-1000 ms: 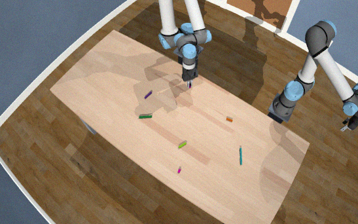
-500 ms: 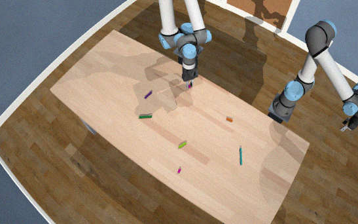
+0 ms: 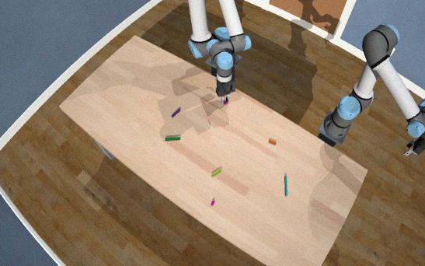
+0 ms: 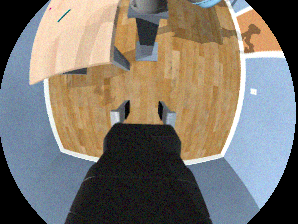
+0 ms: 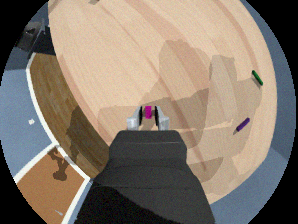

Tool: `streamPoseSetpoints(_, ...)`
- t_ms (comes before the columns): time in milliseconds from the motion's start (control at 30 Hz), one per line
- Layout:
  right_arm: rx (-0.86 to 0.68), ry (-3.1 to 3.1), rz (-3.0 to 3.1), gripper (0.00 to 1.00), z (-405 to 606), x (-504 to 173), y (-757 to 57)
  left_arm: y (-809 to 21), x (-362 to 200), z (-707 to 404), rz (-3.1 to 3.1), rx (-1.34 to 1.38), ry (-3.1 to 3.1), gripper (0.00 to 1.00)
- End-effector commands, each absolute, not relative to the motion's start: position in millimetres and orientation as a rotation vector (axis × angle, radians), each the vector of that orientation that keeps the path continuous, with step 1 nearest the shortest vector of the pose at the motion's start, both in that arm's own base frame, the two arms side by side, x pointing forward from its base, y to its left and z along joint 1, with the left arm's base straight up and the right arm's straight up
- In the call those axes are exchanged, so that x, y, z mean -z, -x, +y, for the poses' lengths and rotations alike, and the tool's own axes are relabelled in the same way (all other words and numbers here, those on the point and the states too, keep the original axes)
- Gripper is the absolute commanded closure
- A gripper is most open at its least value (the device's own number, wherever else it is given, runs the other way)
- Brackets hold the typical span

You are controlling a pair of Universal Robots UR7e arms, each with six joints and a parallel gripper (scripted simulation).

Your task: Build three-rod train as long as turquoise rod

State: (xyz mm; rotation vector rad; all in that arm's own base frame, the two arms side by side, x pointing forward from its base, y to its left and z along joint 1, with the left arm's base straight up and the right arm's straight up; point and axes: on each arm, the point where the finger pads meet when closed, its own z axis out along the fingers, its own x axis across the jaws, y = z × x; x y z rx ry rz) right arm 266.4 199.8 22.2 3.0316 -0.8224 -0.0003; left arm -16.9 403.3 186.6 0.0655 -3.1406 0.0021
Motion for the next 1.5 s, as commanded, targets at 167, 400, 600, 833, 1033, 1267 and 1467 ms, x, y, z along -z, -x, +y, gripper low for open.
streamPoseSetpoints(167, 0.0, -3.033, -0.823, 0.46, 200.3, -39.4, -266.8, 16.8, -187.0, 403.6, -3.141, 0.0, -0.065, 0.0)
streamPoseSetpoints(400, 0.0, -3.033, -0.823, 0.46, 200.3, -73.6, -266.7, 16.8, -187.0, 403.6, -3.141, 0.0, -0.065, 0.0)
streamPoseSetpoints(600, 0.0, -3.033, -0.823, 0.46, 200.3, -100.8, -266.7, 16.8, -187.0, 403.6, -3.141, 0.0, -0.065, 0.0)
streamPoseSetpoints(833, -0.001, -3.033, -0.823, 0.46, 200.3, -110.7, -266.7, 16.8, -187.0, 403.6, -3.141, 0.0, -0.065, 0.0)
streamPoseSetpoints(1033, -0.001, -3.033, -0.823, 0.0, 200.3, -111.4, -266.7, 16.8, -187.0, 403.6, -3.141, 0.0, -0.065, 0.0)
streamPoseSetpoints(1267, -0.001, -3.033, -0.823, 0.0, 200.3, -111.4, -266.7, 16.8, -187.0, 403.6, -3.141, 0.0, -0.065, 0.0)
streamPoseSetpoints(1467, -0.001, -3.033, -0.823, 0.0, 200.3, -111.4, -266.7, 16.8, -187.0, 403.6, -3.141, 0.0, -0.065, 0.0)
